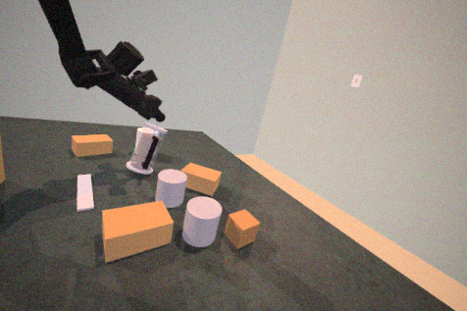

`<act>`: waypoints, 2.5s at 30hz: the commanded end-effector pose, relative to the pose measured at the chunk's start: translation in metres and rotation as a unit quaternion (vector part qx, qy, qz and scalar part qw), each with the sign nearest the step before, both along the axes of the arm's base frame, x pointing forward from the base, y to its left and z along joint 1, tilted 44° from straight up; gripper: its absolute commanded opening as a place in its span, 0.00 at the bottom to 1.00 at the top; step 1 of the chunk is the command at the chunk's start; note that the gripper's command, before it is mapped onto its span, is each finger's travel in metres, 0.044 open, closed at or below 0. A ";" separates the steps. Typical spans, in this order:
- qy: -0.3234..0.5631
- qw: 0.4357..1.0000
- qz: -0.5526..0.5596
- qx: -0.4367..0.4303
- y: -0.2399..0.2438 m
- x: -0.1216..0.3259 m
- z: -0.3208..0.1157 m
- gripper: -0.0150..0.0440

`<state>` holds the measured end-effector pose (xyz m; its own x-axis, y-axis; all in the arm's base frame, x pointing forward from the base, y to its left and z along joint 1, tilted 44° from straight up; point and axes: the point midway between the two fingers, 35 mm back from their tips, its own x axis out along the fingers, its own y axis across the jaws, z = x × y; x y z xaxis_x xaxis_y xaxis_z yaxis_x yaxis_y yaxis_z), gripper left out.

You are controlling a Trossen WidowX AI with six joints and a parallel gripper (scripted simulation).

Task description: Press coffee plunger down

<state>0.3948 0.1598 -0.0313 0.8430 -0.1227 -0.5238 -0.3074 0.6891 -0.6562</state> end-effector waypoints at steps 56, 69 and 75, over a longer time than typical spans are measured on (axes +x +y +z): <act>0.004 1.000 -0.003 -0.001 0.009 -0.007 0.014 1.00; 0.006 1.000 -0.007 -0.005 0.033 -0.051 0.069 1.00; 0.006 1.000 -0.007 -0.005 0.033 -0.051 0.069 1.00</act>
<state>0.3448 0.1939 0.0375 0.8360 -0.1351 -0.5318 -0.3085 0.6858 -0.6592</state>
